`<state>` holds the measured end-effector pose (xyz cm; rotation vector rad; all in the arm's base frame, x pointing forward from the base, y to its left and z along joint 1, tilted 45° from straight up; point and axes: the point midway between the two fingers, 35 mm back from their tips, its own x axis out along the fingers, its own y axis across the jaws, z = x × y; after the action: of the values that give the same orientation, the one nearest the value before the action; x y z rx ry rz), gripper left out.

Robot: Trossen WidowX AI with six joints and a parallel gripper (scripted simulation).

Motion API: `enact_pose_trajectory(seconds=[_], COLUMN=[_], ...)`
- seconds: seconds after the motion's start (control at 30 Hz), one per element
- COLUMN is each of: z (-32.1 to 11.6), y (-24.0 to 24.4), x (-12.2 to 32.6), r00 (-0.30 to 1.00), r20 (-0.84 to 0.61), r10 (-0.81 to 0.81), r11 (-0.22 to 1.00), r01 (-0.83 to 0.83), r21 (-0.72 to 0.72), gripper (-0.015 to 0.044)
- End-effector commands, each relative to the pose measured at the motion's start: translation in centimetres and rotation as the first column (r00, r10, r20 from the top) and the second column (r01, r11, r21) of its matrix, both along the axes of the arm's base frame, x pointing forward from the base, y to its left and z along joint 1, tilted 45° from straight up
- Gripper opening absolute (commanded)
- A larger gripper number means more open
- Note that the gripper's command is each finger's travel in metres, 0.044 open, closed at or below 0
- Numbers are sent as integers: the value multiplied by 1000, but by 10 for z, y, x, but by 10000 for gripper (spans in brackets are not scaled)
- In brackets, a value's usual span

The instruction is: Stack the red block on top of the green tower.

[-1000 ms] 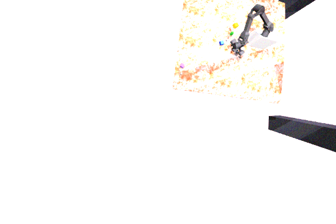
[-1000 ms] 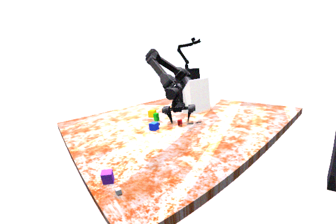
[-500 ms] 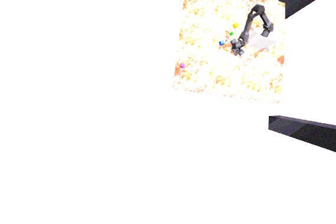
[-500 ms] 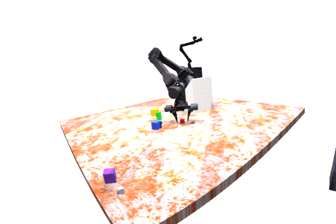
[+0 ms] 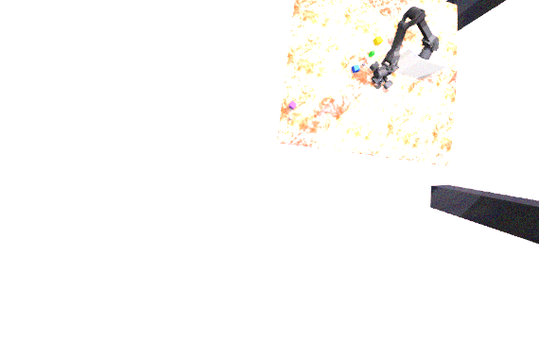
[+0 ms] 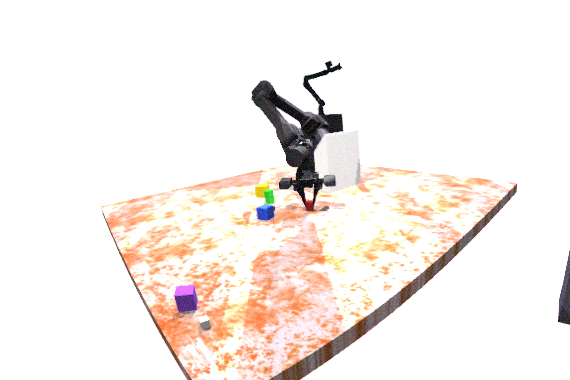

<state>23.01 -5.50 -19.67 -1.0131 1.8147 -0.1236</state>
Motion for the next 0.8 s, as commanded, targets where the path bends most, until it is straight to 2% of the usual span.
enact_pose_trajectory(seconds=[0.0,0.77], z=[7,83], y=[8,82], x=[3,17], r00=[1000,1000], r20=[6,7], r10=[-1,-1], r11=[1000,1000], r01=[1,1], r21=[1,7], gripper=[0,0])
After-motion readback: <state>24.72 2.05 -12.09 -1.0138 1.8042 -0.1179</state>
